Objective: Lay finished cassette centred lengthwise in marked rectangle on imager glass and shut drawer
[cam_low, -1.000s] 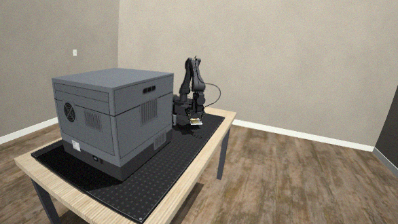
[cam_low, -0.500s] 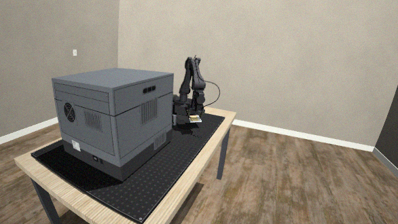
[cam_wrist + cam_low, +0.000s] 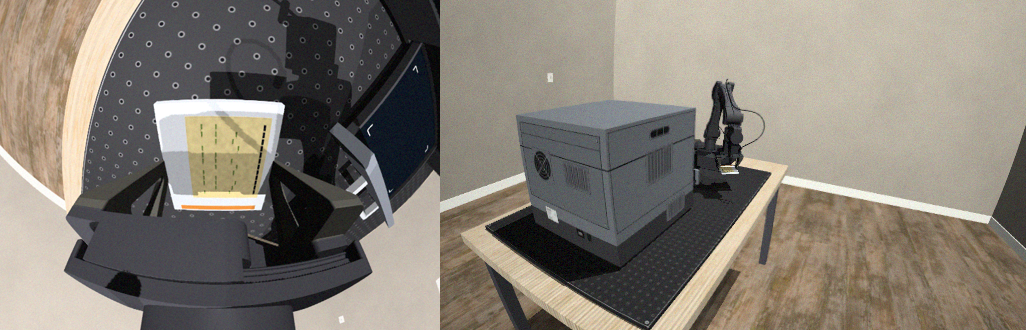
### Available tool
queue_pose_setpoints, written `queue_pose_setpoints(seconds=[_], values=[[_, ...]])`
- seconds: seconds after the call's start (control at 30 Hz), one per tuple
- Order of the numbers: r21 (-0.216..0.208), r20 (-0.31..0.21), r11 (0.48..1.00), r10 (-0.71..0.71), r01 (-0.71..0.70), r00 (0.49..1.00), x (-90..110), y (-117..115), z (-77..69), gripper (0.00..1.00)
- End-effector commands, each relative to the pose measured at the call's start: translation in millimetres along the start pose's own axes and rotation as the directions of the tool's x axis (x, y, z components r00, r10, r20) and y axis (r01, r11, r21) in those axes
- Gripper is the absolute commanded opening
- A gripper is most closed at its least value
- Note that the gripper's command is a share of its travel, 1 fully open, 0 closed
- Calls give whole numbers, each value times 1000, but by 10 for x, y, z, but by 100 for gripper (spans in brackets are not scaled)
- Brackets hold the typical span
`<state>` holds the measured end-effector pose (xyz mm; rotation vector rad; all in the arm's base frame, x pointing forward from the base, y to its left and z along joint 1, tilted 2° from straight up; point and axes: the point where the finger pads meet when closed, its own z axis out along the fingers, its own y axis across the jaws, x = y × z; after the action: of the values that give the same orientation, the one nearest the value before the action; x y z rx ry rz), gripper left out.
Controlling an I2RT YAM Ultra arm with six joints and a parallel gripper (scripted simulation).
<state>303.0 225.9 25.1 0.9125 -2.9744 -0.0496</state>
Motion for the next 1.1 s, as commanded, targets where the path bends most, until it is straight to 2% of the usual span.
queue_pose_setpoints(seconds=[0.0,0.37,0.43,0.47,0.57,0.9,1.0,1.03,1.07], values=[[1,53,1000,2,-2,999,-137,-59,-136,0],[1,52,1000,-3,3,999,-127,-40,-282,0],[1,52,1000,-3,3,999,-127,-40,-282,0],[1,37,1000,-2,2,999,-117,-44,-238,0],[1,52,1000,-1,1,999,-124,-47,-336,0],[1,53,1000,2,-2,999,-116,-58,-470,0],[1,51,1000,2,-2,999,-115,-58,-478,0],[1,37,1000,3,-3,999,-108,-60,-441,0],[1,42,1000,2,-2,999,-109,-60,-470,0]])
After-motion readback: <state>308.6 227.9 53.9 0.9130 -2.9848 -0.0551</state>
